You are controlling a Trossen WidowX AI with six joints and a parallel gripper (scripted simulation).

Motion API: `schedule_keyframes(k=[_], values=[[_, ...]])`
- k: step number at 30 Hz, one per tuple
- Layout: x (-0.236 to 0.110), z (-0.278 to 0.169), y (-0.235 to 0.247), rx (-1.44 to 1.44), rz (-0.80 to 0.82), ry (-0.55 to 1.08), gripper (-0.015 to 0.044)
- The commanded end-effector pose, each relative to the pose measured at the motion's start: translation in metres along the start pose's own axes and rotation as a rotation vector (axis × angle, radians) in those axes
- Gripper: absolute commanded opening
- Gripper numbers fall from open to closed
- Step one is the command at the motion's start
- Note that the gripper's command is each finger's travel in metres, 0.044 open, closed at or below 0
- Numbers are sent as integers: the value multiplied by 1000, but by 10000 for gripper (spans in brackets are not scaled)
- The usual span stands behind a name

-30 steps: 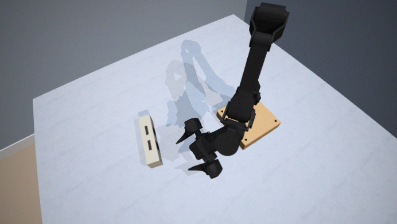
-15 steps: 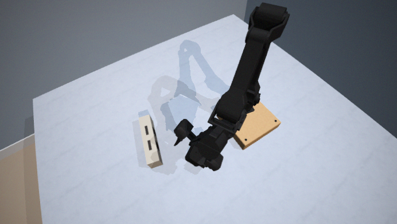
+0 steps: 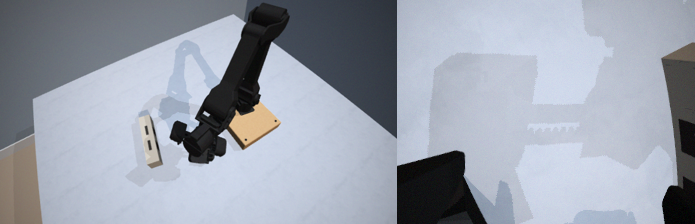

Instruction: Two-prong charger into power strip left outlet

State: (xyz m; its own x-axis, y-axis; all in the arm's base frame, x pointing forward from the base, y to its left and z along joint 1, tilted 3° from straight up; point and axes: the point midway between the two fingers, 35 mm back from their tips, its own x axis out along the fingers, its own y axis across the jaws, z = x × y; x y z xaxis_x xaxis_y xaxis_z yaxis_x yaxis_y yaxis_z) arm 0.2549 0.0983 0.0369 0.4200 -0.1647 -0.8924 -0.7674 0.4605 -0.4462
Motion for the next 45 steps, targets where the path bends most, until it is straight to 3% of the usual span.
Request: schedule_keyframes(k=[1,18,45], values=[[-4,-9,3,-100,93,40,440],[-35,-42,16,-387,446,96,440],[-12,-46,28,-393,456,95,440]])
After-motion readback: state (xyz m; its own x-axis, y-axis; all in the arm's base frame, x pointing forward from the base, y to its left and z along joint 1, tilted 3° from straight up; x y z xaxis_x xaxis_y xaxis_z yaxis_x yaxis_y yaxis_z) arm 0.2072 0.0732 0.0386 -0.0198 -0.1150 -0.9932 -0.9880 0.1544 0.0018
